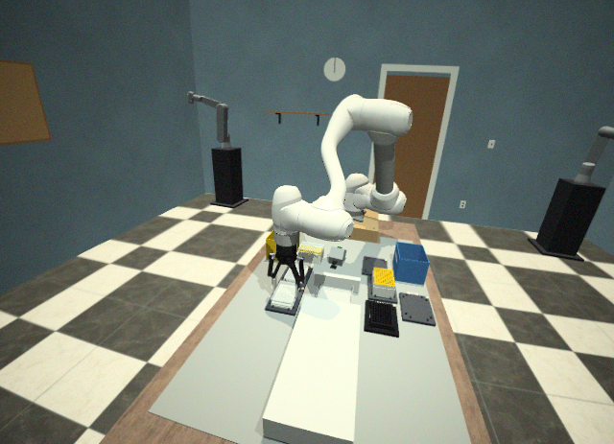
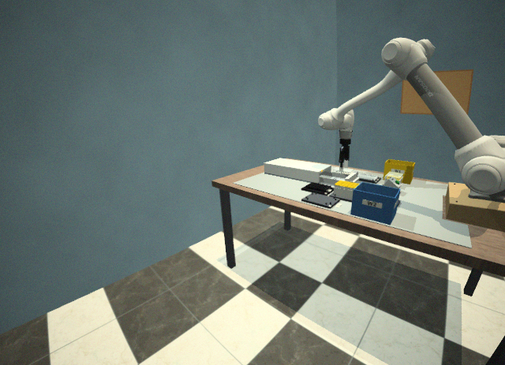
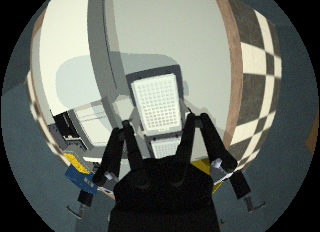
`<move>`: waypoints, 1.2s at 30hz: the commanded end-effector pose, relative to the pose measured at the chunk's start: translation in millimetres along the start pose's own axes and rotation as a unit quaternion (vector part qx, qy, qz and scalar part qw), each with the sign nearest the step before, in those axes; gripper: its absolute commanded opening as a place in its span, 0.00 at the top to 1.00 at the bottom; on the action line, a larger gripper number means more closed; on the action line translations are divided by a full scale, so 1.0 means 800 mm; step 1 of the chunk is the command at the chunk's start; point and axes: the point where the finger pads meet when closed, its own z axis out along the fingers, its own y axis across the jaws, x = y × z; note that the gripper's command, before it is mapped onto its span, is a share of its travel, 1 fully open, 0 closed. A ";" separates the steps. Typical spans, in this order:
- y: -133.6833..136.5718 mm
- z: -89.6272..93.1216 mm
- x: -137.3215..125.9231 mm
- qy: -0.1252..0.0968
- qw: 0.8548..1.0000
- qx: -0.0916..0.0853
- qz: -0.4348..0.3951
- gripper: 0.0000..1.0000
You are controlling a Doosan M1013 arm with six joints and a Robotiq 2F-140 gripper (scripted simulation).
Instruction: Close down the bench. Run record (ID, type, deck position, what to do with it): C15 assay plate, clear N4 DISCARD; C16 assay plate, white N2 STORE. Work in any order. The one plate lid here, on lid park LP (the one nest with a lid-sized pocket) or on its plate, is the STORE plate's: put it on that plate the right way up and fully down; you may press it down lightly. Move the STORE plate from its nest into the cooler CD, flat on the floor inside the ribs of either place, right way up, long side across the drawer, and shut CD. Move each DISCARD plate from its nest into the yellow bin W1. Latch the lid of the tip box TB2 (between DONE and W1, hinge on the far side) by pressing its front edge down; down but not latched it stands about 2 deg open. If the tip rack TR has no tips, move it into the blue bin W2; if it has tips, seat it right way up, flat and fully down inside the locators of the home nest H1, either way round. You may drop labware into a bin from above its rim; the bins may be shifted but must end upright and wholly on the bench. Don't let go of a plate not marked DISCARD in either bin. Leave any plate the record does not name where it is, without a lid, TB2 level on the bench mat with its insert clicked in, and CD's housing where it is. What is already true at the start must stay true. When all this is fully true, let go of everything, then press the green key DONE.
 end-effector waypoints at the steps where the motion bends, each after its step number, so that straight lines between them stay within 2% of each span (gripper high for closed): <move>1: 0.000 0.000 0.000 0.000 1.000 0.000 0.000 1.00; 36: 0.000 0.010 0.000 0.000 1.000 0.000 0.000 1.00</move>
